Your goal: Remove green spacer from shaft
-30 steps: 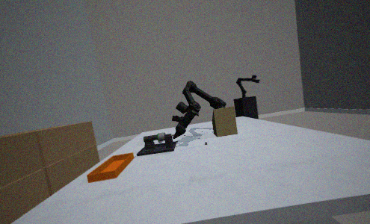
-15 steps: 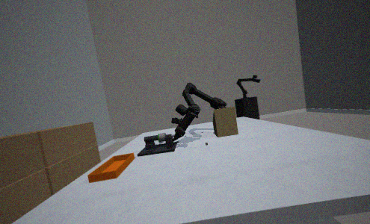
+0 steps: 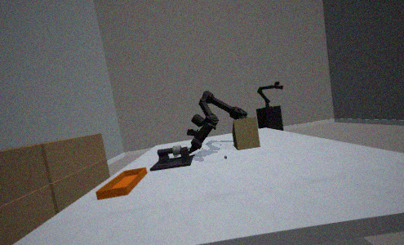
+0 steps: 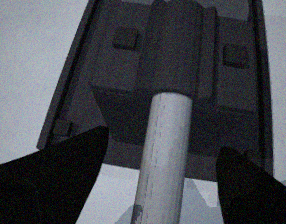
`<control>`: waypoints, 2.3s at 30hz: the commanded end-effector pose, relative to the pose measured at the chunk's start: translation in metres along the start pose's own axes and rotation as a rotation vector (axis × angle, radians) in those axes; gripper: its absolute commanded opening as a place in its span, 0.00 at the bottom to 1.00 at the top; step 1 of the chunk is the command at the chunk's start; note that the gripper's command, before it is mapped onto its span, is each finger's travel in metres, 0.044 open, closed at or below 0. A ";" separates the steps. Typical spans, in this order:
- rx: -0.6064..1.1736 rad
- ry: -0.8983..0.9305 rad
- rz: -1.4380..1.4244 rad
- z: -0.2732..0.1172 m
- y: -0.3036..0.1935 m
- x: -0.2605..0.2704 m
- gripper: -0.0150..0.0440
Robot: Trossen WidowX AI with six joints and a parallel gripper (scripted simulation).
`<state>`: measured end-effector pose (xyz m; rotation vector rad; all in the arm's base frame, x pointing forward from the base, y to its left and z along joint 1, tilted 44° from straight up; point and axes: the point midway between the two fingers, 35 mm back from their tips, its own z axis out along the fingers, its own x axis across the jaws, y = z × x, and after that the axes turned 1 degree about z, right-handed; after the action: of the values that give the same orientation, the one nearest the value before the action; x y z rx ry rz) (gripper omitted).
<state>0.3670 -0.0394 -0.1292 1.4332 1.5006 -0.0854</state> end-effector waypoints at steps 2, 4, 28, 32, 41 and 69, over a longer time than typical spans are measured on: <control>0.001 0.000 0.000 0.000 0.000 0.000 0.42; 0.001 0.000 0.000 0.000 0.000 0.000 0.33; -0.004 0.003 0.001 -0.008 -0.008 0.000 0.25; -0.004 0.003 0.001 -0.009 -0.010 0.000 0.25; -0.004 0.003 0.001 -0.009 -0.010 0.000 0.25; -0.004 0.003 0.000 -0.012 -0.013 0.000 0.25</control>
<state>0.3519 -0.0354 -0.1303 1.4296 1.5049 -0.0785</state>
